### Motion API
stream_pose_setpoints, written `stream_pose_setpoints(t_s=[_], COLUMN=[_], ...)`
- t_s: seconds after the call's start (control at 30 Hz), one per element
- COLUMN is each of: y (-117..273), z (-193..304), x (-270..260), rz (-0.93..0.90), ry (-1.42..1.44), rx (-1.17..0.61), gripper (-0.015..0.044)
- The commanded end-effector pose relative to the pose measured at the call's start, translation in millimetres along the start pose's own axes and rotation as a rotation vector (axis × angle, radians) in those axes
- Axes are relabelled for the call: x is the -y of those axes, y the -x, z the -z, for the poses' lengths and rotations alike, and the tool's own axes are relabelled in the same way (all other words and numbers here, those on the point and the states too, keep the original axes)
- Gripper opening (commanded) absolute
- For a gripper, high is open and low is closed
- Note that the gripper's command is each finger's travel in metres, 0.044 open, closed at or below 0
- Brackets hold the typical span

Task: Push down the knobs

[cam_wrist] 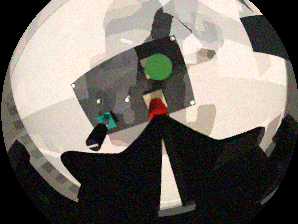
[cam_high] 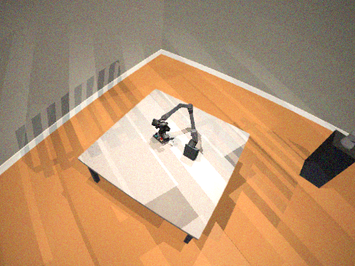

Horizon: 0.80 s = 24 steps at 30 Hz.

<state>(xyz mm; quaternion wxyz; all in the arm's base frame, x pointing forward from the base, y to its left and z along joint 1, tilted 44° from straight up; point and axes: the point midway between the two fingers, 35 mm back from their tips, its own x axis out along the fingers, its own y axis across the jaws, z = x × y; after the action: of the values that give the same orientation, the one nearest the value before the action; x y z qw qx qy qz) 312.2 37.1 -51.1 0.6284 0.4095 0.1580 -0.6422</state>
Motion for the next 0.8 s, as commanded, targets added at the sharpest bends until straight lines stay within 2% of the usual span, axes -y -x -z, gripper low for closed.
stream_pose_setpoints(t_s=[0.0, 0.77], y=[-8.6, -11.2], z=[-1.4, -1.5], x=[-1.4, -1.4], rz=[0.006, 0.006], ry=[-0.01, -0.01], rx=[0.009, 0.009], gripper=[0.0, 0.0])
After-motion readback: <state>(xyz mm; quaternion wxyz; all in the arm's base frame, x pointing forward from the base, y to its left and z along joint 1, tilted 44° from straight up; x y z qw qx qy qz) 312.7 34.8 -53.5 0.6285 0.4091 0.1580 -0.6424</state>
